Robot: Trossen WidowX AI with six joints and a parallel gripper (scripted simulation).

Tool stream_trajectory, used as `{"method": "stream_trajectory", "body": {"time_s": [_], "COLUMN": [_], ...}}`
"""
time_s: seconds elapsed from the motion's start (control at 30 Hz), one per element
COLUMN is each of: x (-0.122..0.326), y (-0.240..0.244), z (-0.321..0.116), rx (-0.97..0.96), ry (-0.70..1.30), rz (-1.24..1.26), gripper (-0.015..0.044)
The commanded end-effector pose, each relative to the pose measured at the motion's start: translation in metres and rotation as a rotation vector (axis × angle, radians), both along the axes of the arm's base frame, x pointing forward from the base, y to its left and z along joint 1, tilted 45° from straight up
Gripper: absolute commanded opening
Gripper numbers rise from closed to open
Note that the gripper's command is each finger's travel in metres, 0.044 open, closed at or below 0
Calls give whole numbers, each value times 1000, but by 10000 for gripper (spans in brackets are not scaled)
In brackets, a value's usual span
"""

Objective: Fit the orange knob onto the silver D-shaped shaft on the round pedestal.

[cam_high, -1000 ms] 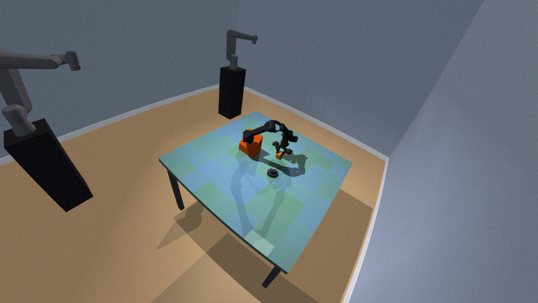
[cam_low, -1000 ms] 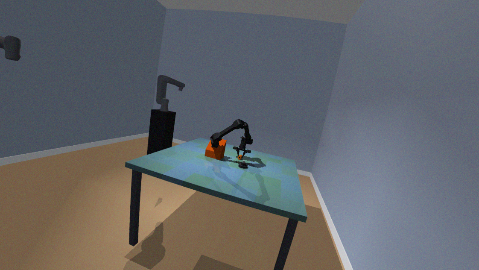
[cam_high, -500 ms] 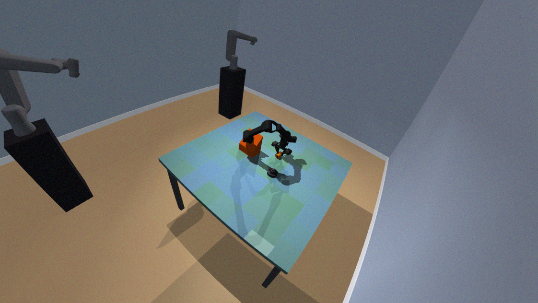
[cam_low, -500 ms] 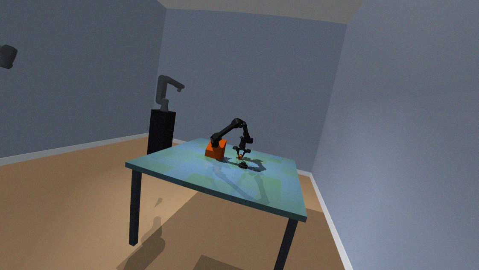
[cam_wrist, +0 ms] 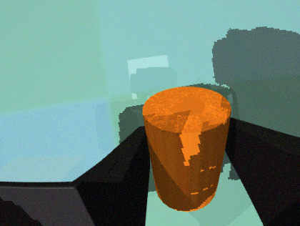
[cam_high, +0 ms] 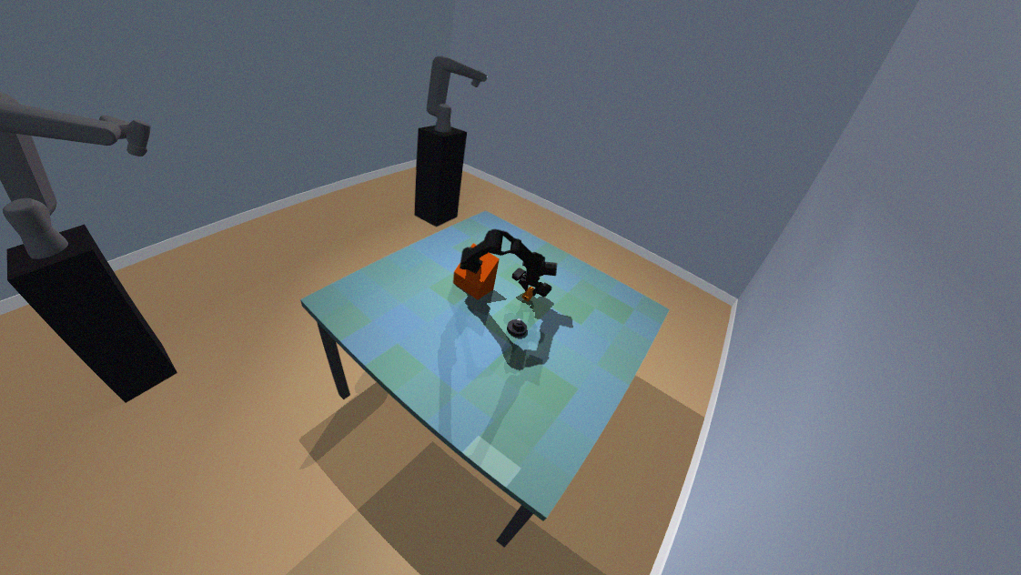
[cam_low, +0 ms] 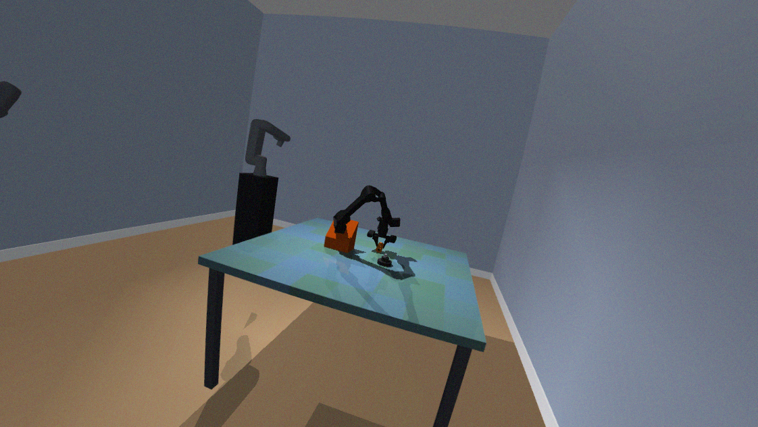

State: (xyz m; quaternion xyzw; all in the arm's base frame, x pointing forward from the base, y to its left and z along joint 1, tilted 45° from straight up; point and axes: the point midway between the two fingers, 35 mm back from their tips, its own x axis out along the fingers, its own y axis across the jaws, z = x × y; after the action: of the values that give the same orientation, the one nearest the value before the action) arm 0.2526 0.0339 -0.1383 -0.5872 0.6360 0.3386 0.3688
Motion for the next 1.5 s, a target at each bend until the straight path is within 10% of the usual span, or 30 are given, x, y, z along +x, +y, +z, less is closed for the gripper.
{"method": "stream_trajectory", "body": {"time_s": [0.0, 1.47], "x": [-1, -6], "y": [-3, -41], "z": [4, 33], "rx": [83, 803], "ry": [-3, -55], "rz": [2, 2], "gripper": [181, 181]}}
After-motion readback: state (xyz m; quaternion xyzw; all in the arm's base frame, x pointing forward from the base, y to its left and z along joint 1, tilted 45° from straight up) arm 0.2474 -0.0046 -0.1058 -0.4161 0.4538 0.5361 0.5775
